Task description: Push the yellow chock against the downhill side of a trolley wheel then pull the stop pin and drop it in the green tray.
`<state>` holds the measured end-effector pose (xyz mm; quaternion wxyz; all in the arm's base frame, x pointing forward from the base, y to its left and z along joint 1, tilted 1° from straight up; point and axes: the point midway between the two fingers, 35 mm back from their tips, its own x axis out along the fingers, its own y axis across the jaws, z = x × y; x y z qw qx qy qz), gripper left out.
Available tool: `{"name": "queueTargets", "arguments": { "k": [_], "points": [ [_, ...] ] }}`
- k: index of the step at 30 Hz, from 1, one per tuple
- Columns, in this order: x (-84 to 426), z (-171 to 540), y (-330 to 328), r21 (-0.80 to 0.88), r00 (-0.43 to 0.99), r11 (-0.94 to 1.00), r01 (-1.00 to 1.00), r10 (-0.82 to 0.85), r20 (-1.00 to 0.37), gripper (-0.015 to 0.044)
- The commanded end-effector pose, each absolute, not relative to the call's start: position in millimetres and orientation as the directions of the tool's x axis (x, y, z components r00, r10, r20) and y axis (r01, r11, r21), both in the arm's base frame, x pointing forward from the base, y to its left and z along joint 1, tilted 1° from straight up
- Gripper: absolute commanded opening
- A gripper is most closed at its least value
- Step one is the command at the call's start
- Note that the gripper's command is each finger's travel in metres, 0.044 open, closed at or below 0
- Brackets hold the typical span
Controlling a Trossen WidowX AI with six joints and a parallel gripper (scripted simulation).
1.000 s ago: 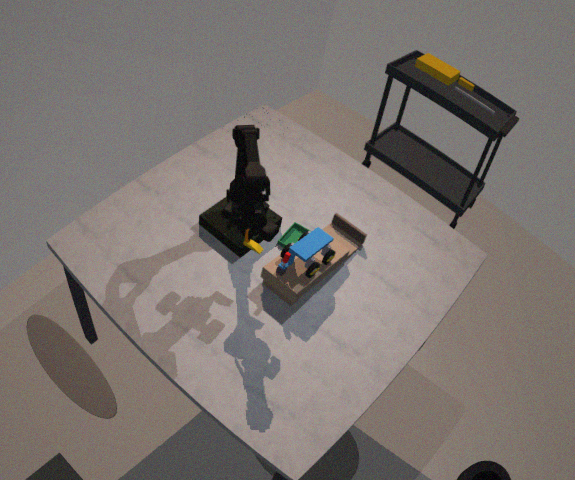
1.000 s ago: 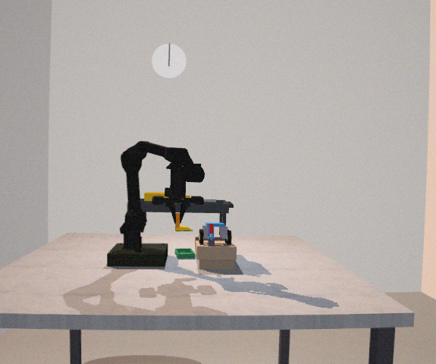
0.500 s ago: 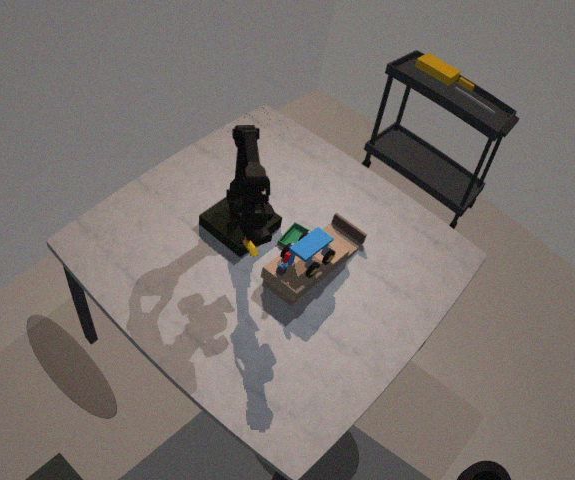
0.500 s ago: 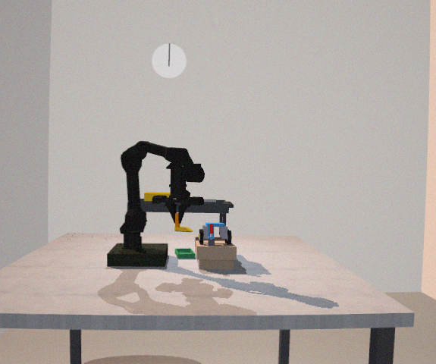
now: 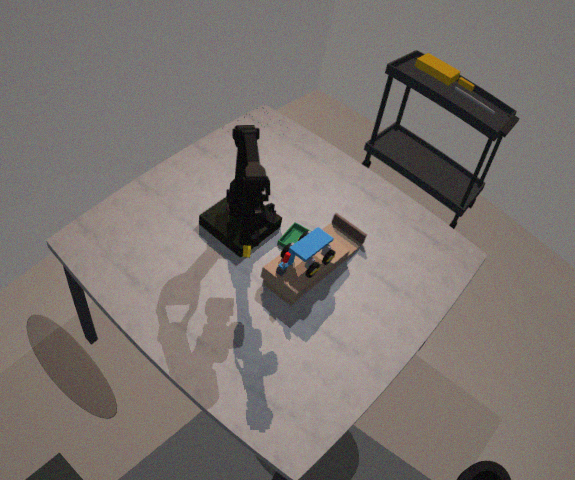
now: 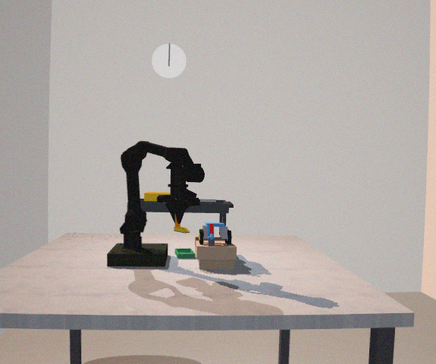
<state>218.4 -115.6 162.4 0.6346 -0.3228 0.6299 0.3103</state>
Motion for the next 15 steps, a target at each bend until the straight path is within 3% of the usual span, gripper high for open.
{"name": "queueTargets", "arguments": {
  "k": [1,15],
  "points": [
    [217.8,162.6,-115.9,-0.018,0.011,0.694,-0.719,-0.015,-1.000,0.0000],
    [217.8,162.6,-115.9,-0.018,0.012,0.948,-0.316,-0.015,-1.000,0.0000]
  ]
}}
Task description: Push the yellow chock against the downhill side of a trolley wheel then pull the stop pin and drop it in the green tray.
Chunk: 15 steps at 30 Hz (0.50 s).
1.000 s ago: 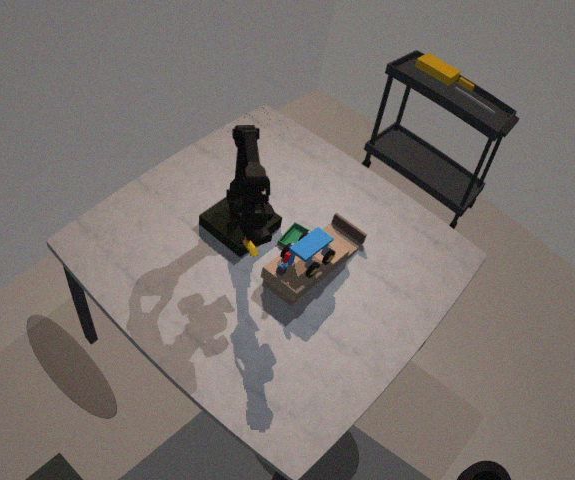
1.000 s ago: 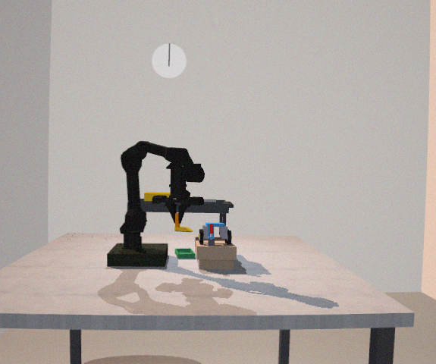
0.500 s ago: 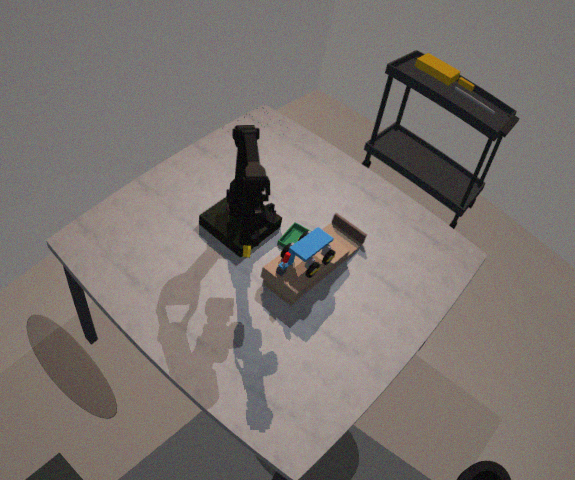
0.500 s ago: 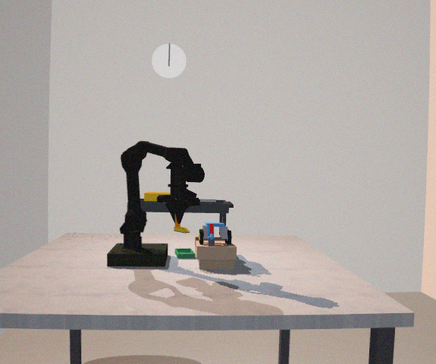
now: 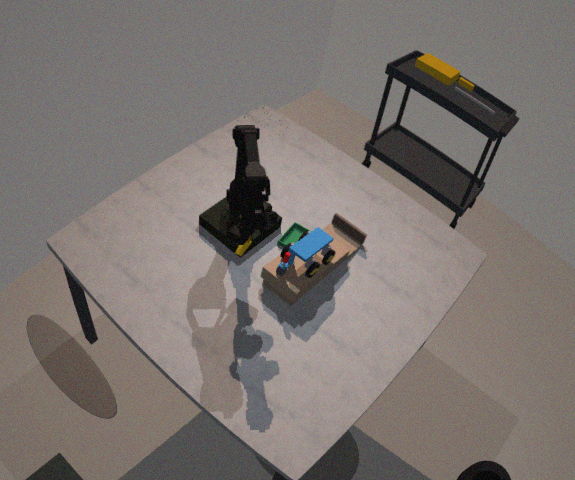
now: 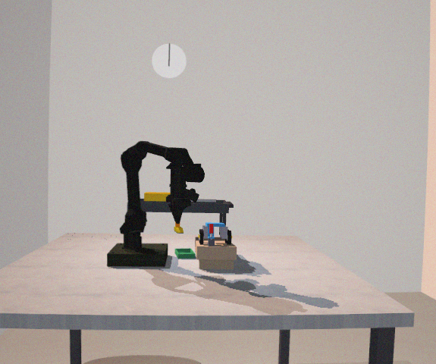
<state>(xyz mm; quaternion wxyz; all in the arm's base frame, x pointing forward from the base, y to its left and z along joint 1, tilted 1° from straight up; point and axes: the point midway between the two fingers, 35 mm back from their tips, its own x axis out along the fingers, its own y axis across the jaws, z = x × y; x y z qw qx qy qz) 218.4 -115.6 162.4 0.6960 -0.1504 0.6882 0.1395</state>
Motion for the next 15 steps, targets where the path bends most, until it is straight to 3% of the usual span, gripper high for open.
{"name": "queueTargets", "arguments": {
  "k": [1,15],
  "points": [
    [218,163,-116,-0.017,0.012,0.959,-0.284,-0.015,-1.000,0.0000],
    [219,161,-98,-0.015,0.012,0.979,-0.201,-0.013,-1.000,0.0000]
  ]
}}
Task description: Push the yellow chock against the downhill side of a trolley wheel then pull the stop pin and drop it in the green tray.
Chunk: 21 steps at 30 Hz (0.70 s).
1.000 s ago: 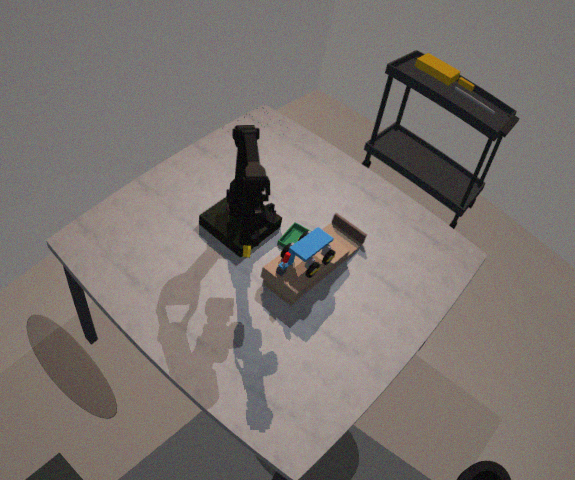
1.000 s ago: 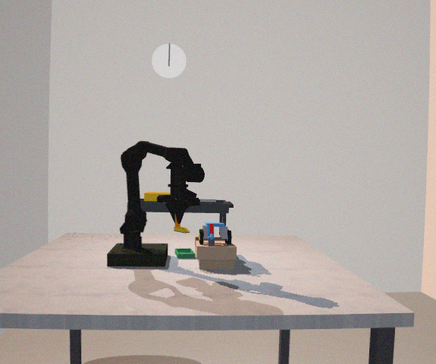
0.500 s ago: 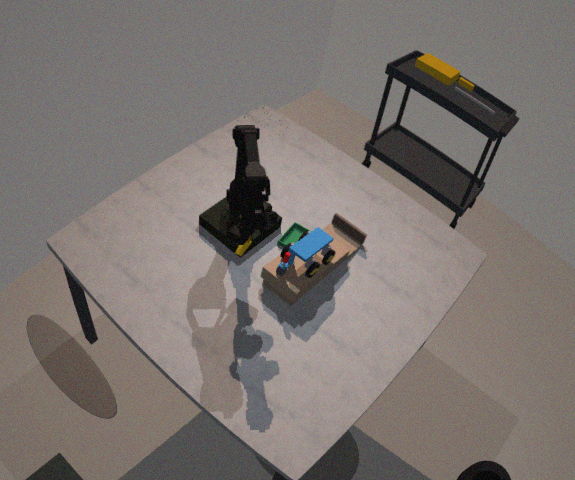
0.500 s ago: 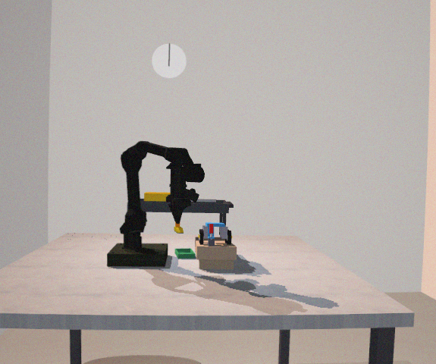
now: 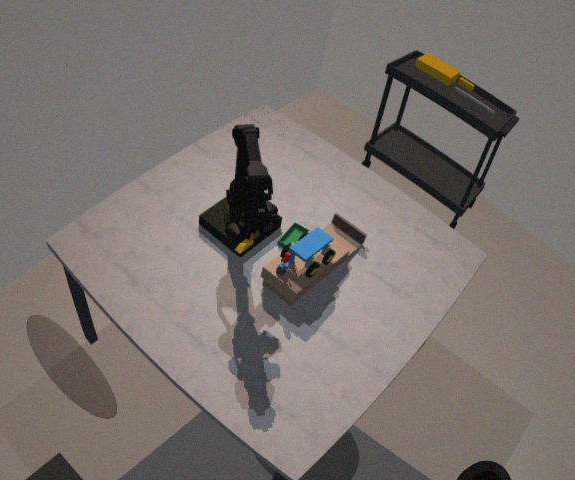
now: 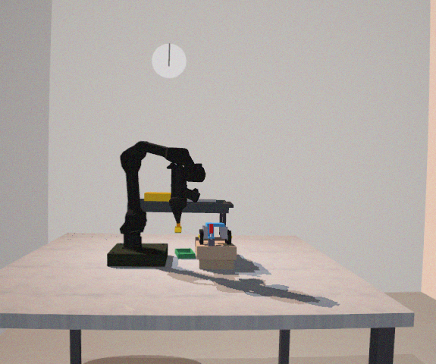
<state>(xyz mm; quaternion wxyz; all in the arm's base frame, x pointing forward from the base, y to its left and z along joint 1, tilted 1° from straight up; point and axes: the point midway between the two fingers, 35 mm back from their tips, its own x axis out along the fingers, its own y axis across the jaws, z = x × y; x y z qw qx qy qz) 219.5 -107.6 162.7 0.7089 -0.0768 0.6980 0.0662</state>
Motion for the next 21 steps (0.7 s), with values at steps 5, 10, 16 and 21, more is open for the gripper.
{"name": "queueTargets", "arguments": {
  "k": [5,10,16,21],
  "points": [
    [220,160,-77,-0.014,0.012,0.979,-0.201,-0.011,-1.000,0.0000],
    [222,160,-56,-0.012,0.012,0.979,-0.201,-0.010,-1.000,0.0000],
    [224,159,-35,-0.010,0.012,0.980,-0.201,-0.008,-1.000,0.0000],
    [225,158,-17,-0.009,0.012,0.980,-0.201,-0.006,-1.000,0.0000]
  ]
}}
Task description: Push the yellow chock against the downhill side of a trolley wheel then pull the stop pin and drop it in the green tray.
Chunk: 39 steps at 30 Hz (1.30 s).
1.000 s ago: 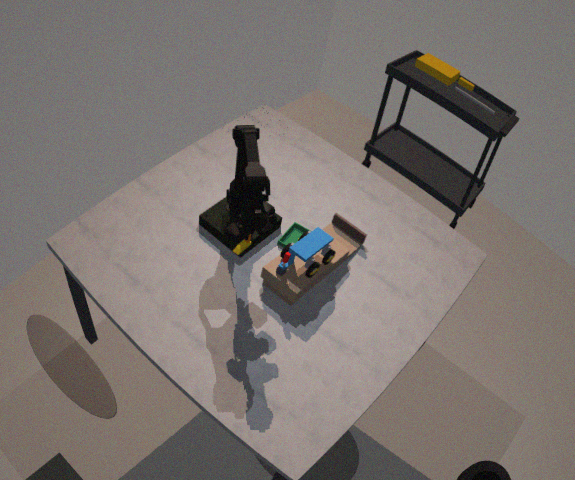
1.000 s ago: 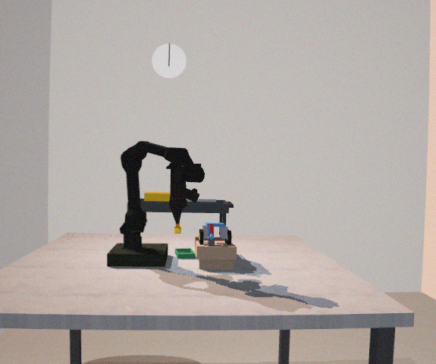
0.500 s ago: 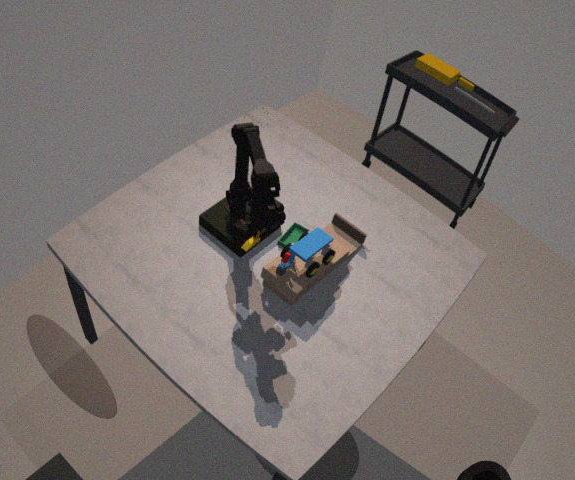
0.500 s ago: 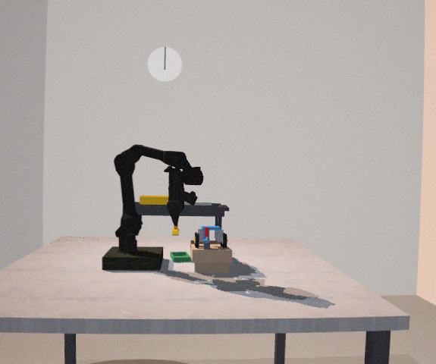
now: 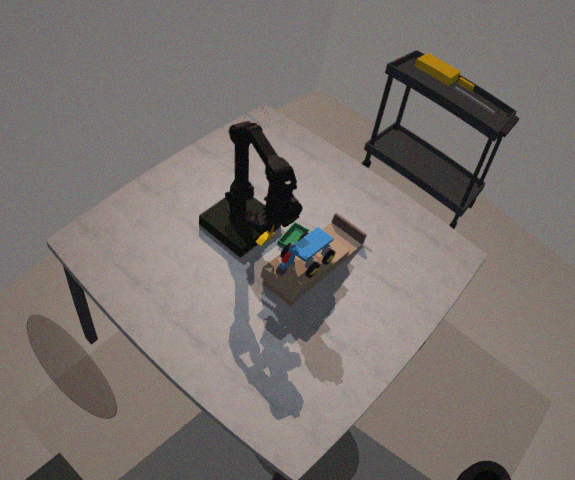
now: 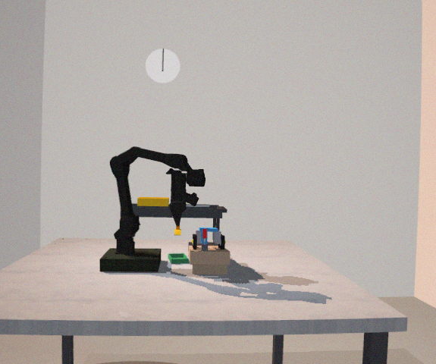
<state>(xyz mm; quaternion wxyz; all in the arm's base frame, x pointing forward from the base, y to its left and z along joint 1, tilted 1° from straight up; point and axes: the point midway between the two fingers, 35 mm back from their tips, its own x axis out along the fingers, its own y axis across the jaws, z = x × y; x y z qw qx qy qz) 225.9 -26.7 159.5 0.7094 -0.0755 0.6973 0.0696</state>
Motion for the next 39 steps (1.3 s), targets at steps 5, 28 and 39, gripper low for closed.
{"name": "queueTargets", "arguments": {
  "k": [5,28,39],
  "points": [
    [225,157,1,-0.007,0.013,0.980,-0.201,-0.005,-1.000,0.0000],
    [223,151,83,0.000,0.012,0.980,-0.201,0.002,-1.000,0.0000],
    [220,146,127,0.003,0.012,0.980,-0.201,0.006,-1.000,0.0000]
  ]
}}
